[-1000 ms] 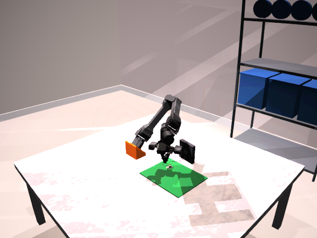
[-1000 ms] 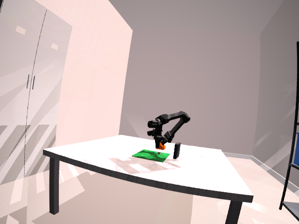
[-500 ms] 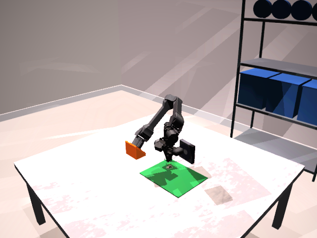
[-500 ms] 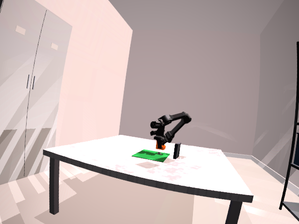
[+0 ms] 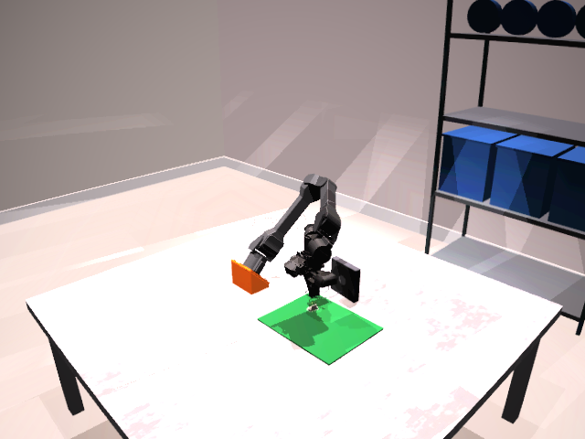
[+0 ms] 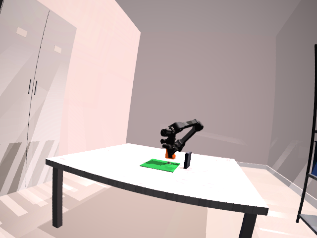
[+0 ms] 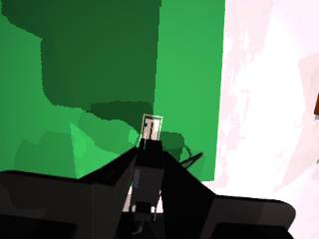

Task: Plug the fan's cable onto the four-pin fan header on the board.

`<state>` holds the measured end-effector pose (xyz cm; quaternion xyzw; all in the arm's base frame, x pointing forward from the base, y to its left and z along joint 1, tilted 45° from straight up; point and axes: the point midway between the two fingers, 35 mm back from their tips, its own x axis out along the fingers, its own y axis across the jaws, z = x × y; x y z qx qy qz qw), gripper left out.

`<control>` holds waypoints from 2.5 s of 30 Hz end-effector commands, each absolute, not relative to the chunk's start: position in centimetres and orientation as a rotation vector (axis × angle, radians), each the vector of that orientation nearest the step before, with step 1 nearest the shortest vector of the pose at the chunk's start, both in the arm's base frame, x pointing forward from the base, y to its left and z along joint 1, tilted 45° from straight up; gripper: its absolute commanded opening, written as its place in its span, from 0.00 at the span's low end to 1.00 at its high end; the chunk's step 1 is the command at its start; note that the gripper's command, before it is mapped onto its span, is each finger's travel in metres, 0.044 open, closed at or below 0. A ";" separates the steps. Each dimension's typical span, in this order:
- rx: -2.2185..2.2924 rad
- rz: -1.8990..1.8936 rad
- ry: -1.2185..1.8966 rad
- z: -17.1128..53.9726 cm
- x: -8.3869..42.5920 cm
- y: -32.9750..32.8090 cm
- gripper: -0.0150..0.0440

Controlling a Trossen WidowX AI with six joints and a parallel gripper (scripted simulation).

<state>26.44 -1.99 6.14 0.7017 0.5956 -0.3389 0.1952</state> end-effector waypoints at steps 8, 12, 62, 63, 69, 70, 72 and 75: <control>1.978 -0.962 1.664 6.0 26.3 -2.4 0.25; 1.978 -0.962 1.664 6.0 26.3 -2.4 0.25; 1.973 -0.951 1.666 4.4 26.7 -0.9 0.25; 1.973 -0.951 1.666 4.4 26.7 -0.9 0.25; 1.973 -0.952 1.666 4.3 26.7 -0.8 0.25; 1.973 -0.952 1.666 4.3 26.6 -0.8 0.25; 1.973 -0.952 1.666 4.2 26.6 -0.8 0.25; 1.974 -0.953 1.666 4.2 26.6 -0.7 0.25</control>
